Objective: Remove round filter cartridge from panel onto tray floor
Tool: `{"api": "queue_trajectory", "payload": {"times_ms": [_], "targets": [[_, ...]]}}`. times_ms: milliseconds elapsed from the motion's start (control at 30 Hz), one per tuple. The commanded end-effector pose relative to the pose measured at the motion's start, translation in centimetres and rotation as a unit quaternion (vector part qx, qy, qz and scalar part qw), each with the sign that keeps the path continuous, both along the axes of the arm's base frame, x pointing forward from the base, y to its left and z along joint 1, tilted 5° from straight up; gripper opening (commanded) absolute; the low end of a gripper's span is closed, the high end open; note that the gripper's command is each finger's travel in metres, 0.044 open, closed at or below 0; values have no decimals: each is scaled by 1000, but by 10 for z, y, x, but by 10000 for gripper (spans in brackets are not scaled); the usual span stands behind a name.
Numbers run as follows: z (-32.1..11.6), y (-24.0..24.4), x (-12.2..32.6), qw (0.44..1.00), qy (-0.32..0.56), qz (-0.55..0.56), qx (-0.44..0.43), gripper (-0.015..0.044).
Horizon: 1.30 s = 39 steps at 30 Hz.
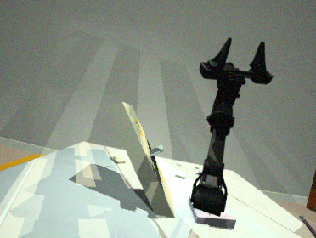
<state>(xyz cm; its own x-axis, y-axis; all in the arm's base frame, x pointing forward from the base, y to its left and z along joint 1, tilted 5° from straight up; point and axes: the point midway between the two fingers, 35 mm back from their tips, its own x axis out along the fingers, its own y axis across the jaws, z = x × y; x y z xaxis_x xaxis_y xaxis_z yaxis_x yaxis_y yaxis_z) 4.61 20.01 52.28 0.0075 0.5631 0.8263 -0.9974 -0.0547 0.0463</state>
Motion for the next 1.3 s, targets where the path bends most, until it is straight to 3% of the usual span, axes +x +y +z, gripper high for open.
{"api": "queue_trajectory", "payload": {"times_ms": [0,167,333,500,700,900,1067,1267], "targets": [[2,-2,-2,1000,0,5,4,374],[35,-52,-42,983,8,138,119,243],[60,-126,-67,922,26,298,247,113],[66,-208,-60,805,52,459,373,113],[47,-285,-11,609,90,623,483,113],[10,-324,56,390,110,704,583,113],[-38,-324,119,183,119,721,658,113],[-108,-285,178,-67,117,665,734,113]]}}
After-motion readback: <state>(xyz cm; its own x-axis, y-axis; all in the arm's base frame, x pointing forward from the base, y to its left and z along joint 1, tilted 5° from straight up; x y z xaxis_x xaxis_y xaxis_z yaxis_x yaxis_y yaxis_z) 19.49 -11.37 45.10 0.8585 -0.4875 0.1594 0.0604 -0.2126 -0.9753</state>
